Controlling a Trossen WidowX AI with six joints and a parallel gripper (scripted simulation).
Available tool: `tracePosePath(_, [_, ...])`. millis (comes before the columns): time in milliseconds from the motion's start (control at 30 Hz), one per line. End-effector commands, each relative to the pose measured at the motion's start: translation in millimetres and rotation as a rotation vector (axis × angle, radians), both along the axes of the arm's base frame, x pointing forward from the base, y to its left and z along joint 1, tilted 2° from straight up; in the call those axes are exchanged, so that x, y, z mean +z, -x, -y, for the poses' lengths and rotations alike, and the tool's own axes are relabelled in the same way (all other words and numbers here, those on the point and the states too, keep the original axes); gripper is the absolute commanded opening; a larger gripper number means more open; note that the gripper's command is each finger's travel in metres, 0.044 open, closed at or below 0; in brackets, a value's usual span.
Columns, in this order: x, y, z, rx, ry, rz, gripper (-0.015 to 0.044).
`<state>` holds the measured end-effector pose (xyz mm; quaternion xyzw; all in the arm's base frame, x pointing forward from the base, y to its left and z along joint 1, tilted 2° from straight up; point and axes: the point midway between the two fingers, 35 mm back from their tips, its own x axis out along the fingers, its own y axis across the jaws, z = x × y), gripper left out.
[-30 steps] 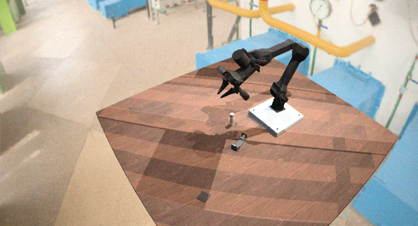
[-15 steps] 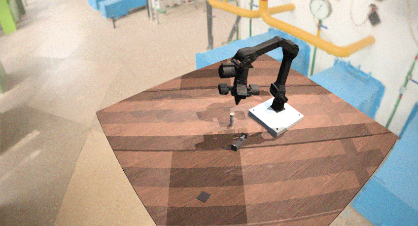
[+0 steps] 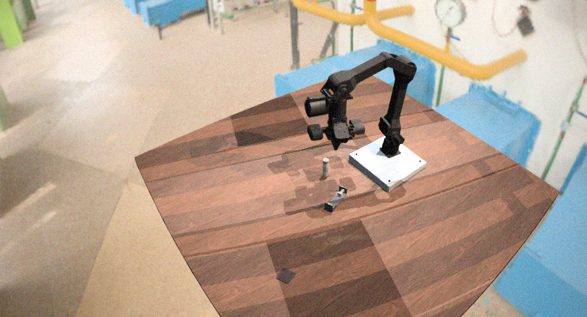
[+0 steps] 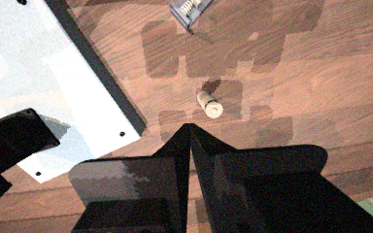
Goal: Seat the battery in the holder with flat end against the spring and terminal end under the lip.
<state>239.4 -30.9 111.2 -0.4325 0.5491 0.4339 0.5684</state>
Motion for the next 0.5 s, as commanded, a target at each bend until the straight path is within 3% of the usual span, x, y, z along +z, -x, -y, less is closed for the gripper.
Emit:
tracePosePath(0, [-30.2, 2.2, -1.6, 0.006, -0.007, -0.020, 0.0000])
tracePosePath(167, [-61.3, 5.4, -2.8, 0.006, -0.007, -0.020, 0.0000])
tracePosePath(467, [-61.6, -1.6, -1.3, 0.006, -0.007, -0.020, 0.0000])
